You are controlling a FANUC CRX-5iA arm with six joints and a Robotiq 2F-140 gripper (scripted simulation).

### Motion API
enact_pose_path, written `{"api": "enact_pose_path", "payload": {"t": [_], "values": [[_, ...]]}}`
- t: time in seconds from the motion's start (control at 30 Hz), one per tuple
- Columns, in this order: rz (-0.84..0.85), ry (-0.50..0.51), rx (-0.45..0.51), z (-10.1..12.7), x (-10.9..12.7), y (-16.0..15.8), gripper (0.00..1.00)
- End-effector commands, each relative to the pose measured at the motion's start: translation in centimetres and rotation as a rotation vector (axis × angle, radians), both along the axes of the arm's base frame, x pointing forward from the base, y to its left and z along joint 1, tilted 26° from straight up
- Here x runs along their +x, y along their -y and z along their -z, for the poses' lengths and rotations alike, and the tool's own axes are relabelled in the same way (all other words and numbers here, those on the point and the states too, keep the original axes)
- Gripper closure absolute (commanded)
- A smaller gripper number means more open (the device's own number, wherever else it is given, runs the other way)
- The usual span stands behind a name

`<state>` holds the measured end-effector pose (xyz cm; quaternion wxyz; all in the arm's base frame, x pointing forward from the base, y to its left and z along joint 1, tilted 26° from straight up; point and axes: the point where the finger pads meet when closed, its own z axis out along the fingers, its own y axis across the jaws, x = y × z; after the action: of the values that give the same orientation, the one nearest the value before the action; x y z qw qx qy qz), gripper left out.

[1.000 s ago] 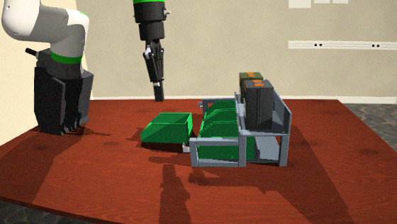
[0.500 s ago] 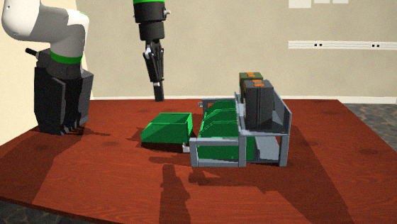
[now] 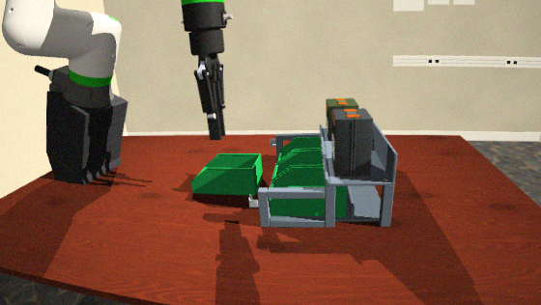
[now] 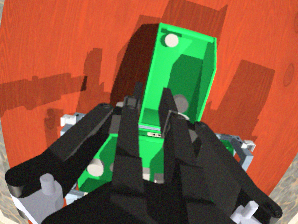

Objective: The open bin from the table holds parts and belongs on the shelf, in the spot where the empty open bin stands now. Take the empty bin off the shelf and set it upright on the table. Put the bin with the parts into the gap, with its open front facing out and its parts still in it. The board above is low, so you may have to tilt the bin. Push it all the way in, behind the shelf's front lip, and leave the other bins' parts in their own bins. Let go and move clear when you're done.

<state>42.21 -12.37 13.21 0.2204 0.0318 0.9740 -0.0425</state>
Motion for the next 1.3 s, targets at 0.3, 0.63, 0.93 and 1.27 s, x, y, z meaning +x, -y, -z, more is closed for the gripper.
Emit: {"api": "enact_pose_path", "payload": {"t": [0.3, 0.63, 0.93, 1.27], "values": [[0.000, 0.001, 0.000, -0.07, 0.03, 0.02, 0.76], [0.000, 0.001, 0.000, -0.07, 0.03, 0.02, 0.76], [0.000, 0.001, 0.000, 0.06, 0.09, 0.04, 0.76], [0.000, 0.001, 0.000, 0.75, 0.41, 0.12, 0.76]]}}
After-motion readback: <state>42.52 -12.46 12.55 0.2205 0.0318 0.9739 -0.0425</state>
